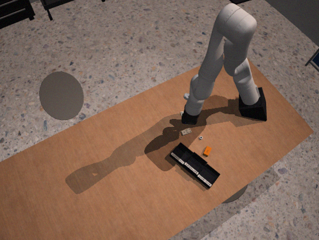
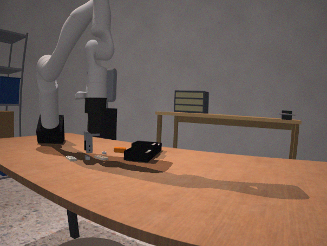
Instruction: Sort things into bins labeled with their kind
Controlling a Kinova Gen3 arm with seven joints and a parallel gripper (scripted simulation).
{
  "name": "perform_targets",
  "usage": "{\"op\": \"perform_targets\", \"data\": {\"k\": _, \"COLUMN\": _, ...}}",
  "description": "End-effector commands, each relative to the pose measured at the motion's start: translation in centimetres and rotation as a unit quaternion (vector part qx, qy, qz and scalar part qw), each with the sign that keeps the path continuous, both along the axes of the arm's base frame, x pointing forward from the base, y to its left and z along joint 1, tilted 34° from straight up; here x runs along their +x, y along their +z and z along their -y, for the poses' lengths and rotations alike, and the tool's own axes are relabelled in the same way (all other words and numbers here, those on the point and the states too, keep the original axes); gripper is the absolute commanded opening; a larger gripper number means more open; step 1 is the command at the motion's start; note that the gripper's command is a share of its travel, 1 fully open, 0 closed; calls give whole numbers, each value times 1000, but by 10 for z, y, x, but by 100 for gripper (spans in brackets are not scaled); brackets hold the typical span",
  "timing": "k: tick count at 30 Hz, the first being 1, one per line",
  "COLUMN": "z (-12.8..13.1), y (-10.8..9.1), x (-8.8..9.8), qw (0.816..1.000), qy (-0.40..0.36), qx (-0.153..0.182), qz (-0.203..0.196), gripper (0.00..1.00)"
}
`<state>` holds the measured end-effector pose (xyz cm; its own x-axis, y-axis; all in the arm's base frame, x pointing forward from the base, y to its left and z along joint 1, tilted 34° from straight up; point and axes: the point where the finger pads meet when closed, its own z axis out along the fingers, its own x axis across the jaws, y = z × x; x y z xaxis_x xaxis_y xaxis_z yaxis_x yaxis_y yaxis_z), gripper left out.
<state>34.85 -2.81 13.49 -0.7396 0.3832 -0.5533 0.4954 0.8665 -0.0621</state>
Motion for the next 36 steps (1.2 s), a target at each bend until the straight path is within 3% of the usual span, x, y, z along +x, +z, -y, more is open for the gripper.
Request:
{"op": "perform_targets", "data": {"k": 1, "z": 16, "y": -6, "x": 3, "qw": 1000, "qy": -17, "qx": 5, "qz": 4, "gripper": 79}}
{"op": "perform_targets", "data": {"k": 36, "z": 13, "y": -16, "x": 10, "qw": 1000, "qy": -21, "qx": 7, "qz": 7, "gripper": 79}}
